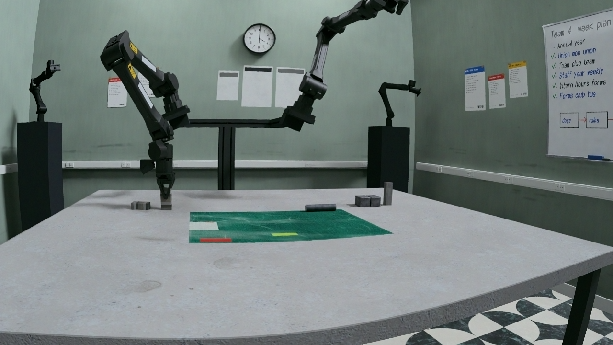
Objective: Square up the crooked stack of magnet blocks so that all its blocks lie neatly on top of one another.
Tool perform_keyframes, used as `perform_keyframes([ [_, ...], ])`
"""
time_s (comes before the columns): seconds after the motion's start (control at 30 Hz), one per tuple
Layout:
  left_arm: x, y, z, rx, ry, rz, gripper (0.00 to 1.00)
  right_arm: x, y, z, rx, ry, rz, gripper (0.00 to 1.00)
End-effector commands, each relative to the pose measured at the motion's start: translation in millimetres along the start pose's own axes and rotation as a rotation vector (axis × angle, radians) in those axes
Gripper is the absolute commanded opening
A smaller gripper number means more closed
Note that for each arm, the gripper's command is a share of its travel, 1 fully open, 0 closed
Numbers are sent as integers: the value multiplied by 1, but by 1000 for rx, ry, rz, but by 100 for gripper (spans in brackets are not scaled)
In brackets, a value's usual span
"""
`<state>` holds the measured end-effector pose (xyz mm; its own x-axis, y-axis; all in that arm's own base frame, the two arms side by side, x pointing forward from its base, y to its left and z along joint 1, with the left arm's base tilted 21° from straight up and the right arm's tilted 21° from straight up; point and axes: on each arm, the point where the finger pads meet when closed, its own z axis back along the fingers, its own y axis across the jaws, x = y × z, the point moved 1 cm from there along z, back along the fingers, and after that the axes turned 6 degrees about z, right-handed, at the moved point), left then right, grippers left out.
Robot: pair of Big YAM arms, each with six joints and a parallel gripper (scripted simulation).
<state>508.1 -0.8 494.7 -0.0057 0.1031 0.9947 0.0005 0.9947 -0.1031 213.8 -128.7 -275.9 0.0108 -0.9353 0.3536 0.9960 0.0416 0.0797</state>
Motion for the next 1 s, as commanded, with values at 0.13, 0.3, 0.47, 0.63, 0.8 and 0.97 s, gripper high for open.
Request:
perform_keyframes([
  [0.13,23,-11,3,-21,-53,-12,100,-3,-7,2,-14,6,3,60],
  [0.3,23,-11,3,-21,-53,-12,100,-3,-7,2,-14,6,3,60],
  [0.47,23,-11,3,-21,-53,-12,100,-3,-7,2,-14,6,3,60],
  [0.63,23,-11,3,-21,-53,-12,100,-3,-7,2,-14,6,3,60],
  [0.8,23,-11,3,-21,-53,-12,100,-4,-7,21,-13,5,12,60],
  [0.97,23,-11,3,-21,-53,-12,100,-6,-23,19,-32,13,16,60],
])
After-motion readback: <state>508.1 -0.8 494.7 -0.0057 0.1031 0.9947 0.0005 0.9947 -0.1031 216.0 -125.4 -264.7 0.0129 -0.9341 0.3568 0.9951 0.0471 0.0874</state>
